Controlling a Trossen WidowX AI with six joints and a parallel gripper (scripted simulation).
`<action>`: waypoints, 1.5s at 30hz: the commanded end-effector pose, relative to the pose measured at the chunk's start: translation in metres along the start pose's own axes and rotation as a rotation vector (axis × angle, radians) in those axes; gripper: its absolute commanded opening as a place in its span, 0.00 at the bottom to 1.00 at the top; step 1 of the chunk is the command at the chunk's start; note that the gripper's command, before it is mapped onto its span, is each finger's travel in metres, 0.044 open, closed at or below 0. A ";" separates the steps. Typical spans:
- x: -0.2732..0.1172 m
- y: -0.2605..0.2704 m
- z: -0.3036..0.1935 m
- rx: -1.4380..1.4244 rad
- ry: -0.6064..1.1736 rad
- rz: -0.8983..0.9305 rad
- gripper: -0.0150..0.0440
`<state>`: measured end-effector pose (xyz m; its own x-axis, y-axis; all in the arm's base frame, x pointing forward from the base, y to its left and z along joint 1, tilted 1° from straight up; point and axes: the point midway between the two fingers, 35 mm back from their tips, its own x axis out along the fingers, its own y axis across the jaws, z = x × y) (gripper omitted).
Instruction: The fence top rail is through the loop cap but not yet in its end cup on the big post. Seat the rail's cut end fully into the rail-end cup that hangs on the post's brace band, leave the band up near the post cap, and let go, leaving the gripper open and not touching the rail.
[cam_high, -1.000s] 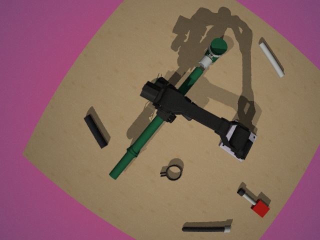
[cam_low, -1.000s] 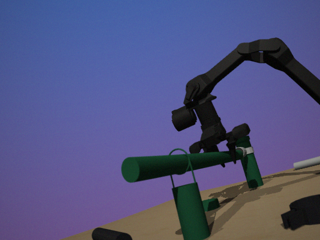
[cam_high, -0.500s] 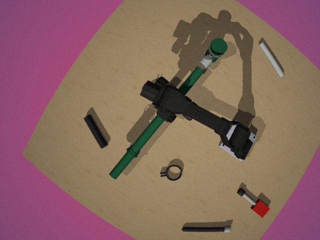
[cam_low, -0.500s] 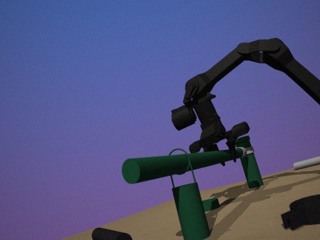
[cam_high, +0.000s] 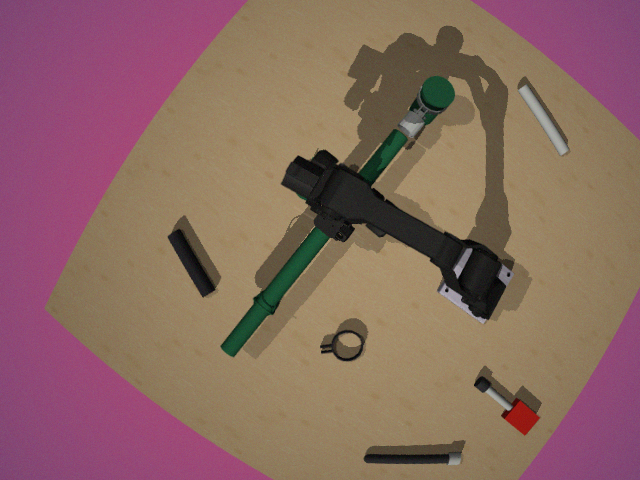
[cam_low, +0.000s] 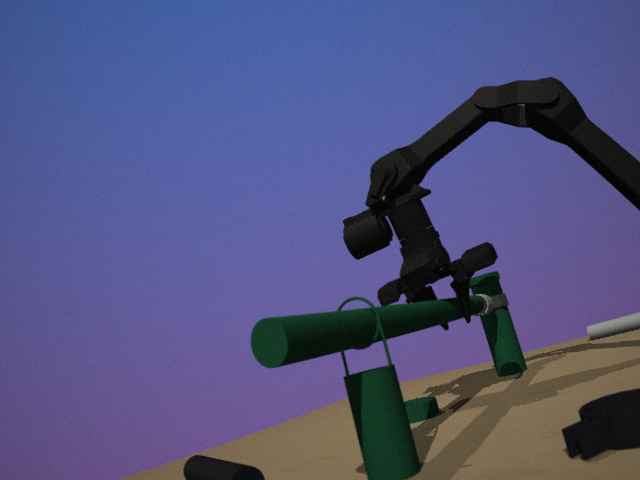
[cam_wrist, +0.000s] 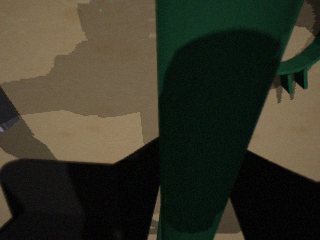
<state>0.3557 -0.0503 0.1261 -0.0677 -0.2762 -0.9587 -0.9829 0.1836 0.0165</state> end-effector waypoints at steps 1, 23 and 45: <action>0.001 0.000 -0.009 0.007 0.007 -0.003 0.25; 0.005 0.001 -0.016 0.006 0.007 0.001 0.25; 0.006 0.001 -0.014 0.005 0.004 0.005 0.25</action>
<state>0.3522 -0.0617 0.1201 -0.0827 -0.2677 -0.9599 -0.9814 0.1892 0.0318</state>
